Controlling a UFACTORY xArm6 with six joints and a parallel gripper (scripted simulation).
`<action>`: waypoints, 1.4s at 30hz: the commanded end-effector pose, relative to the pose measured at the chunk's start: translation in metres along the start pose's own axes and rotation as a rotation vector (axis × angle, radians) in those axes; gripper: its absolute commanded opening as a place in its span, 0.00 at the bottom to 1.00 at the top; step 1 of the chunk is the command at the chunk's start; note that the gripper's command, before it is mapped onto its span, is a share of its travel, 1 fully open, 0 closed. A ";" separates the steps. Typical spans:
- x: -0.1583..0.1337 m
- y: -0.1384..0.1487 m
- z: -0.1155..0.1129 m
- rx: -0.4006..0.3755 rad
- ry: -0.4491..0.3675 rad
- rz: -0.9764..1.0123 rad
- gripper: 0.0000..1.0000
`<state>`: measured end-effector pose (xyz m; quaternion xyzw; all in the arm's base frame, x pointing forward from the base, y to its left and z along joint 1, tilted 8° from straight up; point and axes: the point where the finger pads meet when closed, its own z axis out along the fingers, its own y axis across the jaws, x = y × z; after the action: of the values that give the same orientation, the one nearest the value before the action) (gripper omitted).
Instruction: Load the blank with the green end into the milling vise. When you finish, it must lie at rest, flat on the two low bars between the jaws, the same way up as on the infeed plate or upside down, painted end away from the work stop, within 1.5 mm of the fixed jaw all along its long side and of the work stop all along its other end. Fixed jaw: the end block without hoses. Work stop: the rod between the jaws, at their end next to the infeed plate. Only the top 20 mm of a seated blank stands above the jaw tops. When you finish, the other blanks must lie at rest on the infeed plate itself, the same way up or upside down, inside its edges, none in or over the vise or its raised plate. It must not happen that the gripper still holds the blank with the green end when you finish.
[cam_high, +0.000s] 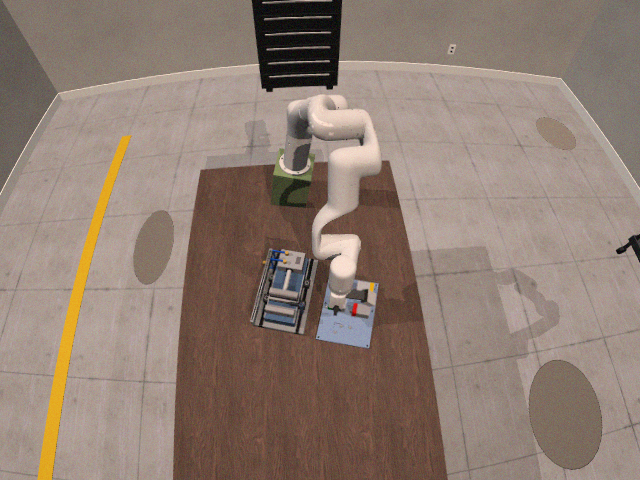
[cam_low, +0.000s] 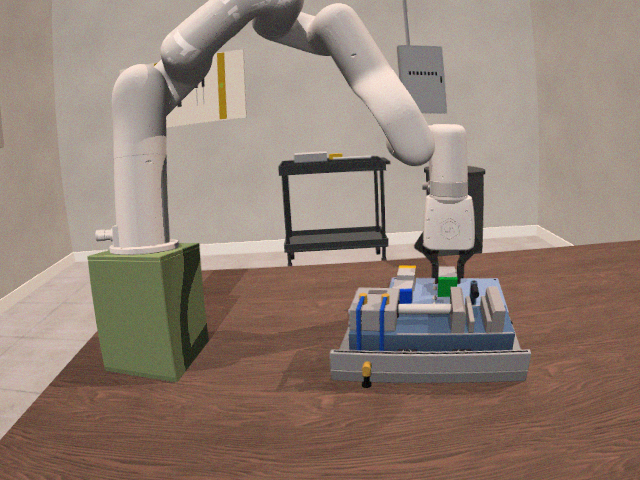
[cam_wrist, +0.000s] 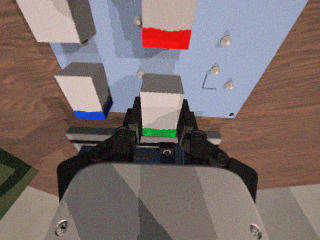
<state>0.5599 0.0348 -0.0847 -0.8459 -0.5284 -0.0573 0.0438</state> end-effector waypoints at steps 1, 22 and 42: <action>0.001 0.001 -0.007 -0.004 0.002 0.000 0.00; 0.001 0.001 -0.037 -0.004 0.002 0.000 0.00; 0.001 0.002 -0.080 -0.004 0.002 0.000 0.00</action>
<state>0.5551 0.0260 -0.0202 -0.8460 -0.5284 -0.0557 0.0449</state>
